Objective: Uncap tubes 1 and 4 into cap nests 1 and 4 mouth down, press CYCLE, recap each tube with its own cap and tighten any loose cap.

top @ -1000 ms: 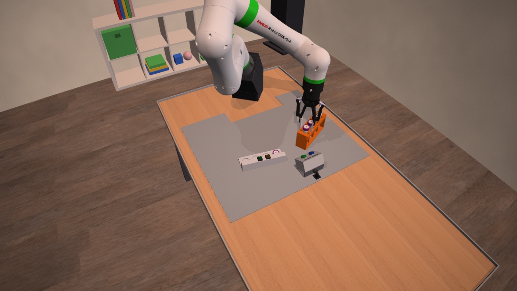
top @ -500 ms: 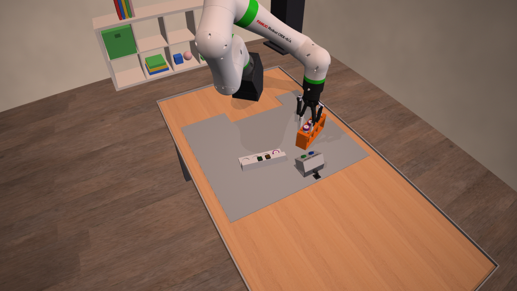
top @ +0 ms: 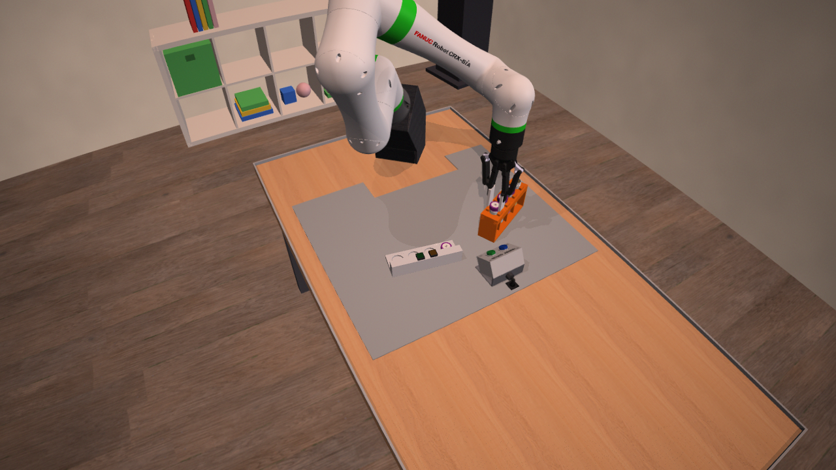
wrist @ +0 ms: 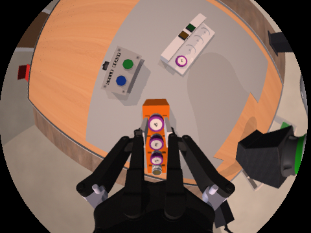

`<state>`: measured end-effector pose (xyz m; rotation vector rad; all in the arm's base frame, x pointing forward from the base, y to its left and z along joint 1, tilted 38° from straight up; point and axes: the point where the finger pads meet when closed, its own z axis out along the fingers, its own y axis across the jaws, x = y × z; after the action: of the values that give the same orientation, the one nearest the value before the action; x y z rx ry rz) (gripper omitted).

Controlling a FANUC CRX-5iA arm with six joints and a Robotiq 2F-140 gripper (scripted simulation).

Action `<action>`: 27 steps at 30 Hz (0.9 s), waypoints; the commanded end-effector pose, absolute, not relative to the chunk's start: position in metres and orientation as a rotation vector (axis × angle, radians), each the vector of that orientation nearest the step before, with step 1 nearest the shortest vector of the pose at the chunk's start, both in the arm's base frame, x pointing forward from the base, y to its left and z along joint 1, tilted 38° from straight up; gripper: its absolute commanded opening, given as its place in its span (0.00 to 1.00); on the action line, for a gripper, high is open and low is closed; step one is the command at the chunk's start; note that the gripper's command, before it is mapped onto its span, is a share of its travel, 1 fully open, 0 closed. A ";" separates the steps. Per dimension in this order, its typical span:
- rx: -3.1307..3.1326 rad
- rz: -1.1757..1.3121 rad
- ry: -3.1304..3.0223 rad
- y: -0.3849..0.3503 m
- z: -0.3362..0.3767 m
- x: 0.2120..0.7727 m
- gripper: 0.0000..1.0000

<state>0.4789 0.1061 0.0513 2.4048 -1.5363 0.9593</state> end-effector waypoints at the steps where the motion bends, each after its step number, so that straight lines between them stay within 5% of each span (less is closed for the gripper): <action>1: 2.405 0.959 -1.536 0.106 0.051 0.479 0.00; 27: 2.448 0.943 -1.424 0.114 0.083 0.461 0.00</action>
<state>0.4641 0.1204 0.0780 2.4051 -1.5359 0.9593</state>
